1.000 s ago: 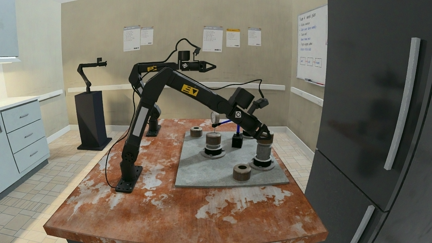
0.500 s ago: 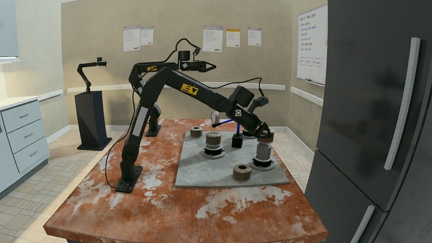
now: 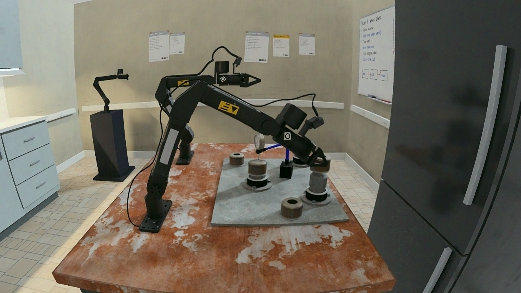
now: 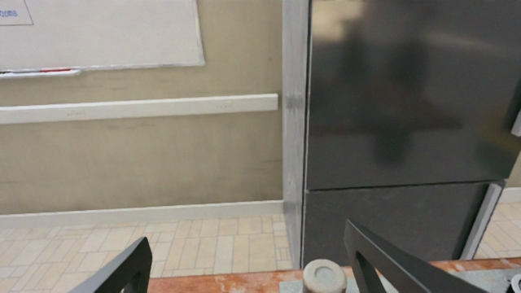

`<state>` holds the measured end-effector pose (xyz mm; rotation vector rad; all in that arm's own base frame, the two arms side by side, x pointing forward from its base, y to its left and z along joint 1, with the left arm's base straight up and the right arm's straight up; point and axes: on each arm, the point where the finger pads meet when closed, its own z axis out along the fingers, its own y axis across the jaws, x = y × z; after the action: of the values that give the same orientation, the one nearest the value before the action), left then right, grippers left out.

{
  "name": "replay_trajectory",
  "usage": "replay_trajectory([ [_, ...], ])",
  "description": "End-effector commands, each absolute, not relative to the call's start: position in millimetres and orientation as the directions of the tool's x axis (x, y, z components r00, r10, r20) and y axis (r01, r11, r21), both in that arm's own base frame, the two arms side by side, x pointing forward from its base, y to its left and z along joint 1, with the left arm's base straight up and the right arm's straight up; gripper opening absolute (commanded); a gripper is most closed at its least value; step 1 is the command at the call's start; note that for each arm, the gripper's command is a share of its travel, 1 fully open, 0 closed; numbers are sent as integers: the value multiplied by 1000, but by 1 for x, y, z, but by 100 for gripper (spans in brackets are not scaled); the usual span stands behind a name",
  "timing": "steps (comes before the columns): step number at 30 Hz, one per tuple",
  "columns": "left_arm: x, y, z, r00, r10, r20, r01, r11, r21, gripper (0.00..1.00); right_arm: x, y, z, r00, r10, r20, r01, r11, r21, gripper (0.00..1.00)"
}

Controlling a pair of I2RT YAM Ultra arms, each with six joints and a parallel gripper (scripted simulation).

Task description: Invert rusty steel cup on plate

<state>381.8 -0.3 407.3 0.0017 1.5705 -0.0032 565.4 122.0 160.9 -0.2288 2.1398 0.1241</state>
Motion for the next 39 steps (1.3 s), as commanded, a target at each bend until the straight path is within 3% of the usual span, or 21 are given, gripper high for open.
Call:
replay_trajectory([
  [1,377,4,423,36,0,-999,-4,1000,0,100,575,124,220,-411,-98,-907,-224,975,-4,75],
  [13,377,4,423,36,0,-999,-4,1000,0,100,568,123,194,-455,-104,-884,-222,975,0,75],
  [25,377,4,423,36,0,-999,-4,1000,0,100,576,122,218,-424,-98,-901,-220,976,-2,75],
  [26,377,4,423,36,0,-999,-4,1000,0,100,576,122,219,-421,-98,-902,-220,976,-3,0],
  [39,377,4,423,36,0,-999,-4,1000,0,100,578,122,223,-413,-96,-906,-220,976,-3,0],
])
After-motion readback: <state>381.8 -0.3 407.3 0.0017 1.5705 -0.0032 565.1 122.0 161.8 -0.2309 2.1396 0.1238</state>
